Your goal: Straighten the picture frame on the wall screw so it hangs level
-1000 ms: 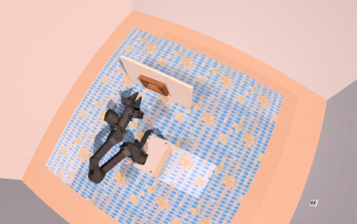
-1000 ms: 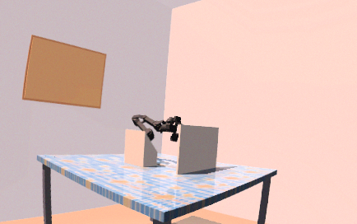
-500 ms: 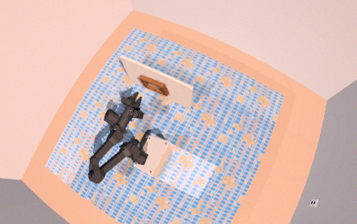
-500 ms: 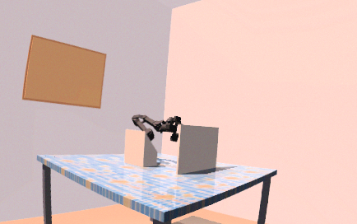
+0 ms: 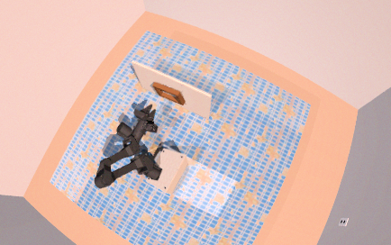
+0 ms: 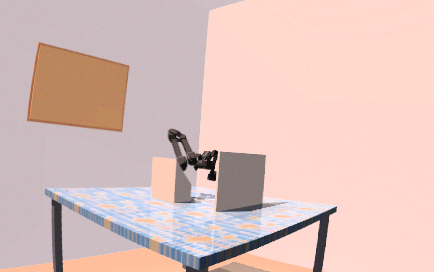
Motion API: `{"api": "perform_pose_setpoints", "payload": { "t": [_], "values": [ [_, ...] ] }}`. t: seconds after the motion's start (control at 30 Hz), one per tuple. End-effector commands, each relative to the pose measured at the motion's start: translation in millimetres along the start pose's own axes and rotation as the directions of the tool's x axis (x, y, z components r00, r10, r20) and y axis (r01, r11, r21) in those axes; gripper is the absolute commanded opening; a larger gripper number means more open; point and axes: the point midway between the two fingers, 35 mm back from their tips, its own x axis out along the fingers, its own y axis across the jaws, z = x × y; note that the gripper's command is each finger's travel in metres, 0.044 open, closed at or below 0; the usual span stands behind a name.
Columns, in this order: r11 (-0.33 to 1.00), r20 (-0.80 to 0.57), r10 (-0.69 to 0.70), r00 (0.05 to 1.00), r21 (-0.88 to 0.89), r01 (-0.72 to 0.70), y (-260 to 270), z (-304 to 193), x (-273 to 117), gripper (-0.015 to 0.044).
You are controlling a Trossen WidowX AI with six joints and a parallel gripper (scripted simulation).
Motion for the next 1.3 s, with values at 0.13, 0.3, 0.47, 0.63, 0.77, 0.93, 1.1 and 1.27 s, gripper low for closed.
{"api": "perform_pose_setpoints", "payload": {
  "t": [0.13, 0.3, 0.47, 0.63, 0.77, 0.93, 1.1, 1.27],
  "values": [
    [1.0, 0.01, 0.005, 1.0, 0.002, -0.005, -4.8, 1.2, -1.2, 0.026],
    [1.0, 0.011, 0.004, 1.0, 0.002, -0.004, -6.0, 8.8, -1.3, 0.026],
    [1.0, 0.011, 0.004, 1.0, 0.002, -0.004, -6.0, 8.8, -1.3, 0.026],
    [1.0, 0.01, 0.005, 1.0, 0.002, -0.005, -4.3, 6.2, 7.0, 0.026],
    [1.0, 0.01, 0.005, 1.0, 0.001, -0.005, -2.1, 2.5, 28.4, 0.026],
    [1.0, 0.009, 0.007, 1.0, 0.001, -0.007, -3.2, 4.8, 61.6, 0.026],
    [1.0, 0.009, 0.007, 1.0, 0.0, -0.007, -5.5, 9.7, 78.7, 0.026],
    [1.0, 0.009, 0.007, 1.0, 0.0, -0.007, -5.5, 9.7, 78.7, 0.026]
  ]
}}
